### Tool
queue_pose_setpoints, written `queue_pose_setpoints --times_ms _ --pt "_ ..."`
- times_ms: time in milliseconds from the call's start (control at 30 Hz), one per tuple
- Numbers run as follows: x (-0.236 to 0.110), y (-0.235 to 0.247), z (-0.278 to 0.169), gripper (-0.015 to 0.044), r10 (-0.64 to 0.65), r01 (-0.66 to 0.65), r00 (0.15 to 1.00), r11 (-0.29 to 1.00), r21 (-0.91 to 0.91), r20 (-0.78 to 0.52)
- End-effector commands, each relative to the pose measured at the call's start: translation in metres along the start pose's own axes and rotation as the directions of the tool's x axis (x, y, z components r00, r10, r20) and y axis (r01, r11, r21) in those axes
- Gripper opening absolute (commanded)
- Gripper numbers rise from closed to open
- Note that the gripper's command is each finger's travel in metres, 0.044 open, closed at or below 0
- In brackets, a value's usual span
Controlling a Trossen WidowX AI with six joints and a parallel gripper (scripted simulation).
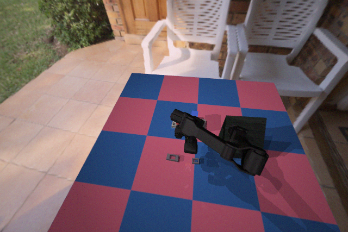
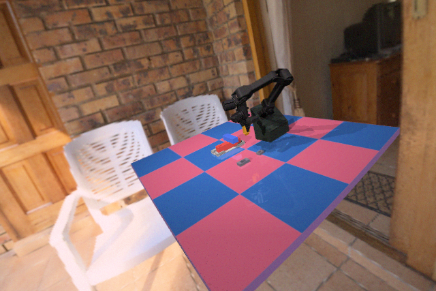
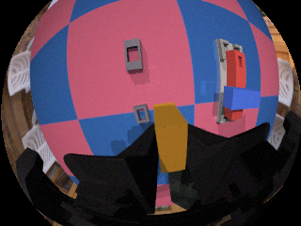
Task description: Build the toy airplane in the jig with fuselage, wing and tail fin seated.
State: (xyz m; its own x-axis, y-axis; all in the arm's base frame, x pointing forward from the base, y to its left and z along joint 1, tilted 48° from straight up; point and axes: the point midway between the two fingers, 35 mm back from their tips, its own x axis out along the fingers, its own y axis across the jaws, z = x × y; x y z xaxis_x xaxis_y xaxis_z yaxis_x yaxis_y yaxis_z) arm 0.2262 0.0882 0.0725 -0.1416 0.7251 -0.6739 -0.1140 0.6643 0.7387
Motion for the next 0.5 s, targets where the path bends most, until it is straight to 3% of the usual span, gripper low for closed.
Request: queue_pose_setpoints --times_ms 0,467 --pt "-0.002 -0.008 0.008 0.0000 -0.009 0.009 1.000 1.000 -0.005 0.005" --pt "0.002 -0.042 0.029 0.0000 -0.022 0.023 1.000 1.000 0.014 -0.004"
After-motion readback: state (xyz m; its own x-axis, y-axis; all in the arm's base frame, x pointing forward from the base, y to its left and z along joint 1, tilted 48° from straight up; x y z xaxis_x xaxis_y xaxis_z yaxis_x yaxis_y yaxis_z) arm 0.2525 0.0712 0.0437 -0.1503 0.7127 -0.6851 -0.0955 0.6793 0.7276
